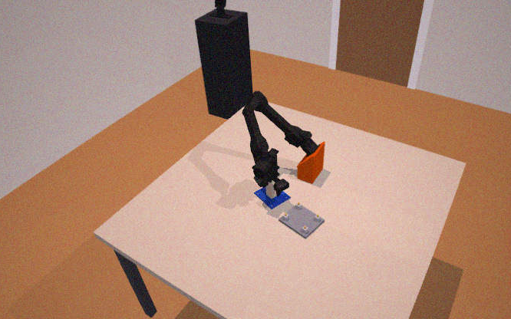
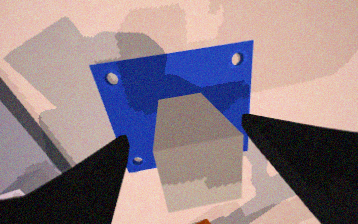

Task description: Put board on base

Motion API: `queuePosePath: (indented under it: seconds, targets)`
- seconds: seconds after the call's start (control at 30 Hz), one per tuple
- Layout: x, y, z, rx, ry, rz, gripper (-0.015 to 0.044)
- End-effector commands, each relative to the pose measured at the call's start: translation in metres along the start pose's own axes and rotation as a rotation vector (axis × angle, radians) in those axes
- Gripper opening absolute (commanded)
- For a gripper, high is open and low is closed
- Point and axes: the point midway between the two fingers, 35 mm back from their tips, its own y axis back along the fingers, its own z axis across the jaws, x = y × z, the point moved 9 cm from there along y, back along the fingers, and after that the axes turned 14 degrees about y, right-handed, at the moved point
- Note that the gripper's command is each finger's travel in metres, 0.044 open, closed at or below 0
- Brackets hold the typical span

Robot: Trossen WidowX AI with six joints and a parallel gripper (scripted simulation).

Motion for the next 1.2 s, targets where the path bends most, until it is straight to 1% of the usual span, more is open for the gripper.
queuePosePath:
  seconds: [0.0, 0.3, 0.53, 0.7, 1.17]
  targets:
    - [0.002, -0.004, 0.000, 0.007, 0.007, 0.004, 0.0414]
    - [0.002, -0.004, 0.000, 0.007, 0.007, 0.004, 0.0177]
    - [0.002, -0.004, 0.000, 0.007, 0.007, 0.004, 0.0131]
    - [0.000, -0.001, 0.003, -0.014, -0.022, -0.003, 0.0000]
    - [-0.003, 0.028, 0.005, -0.020, -0.015, 0.000, 0.0000]
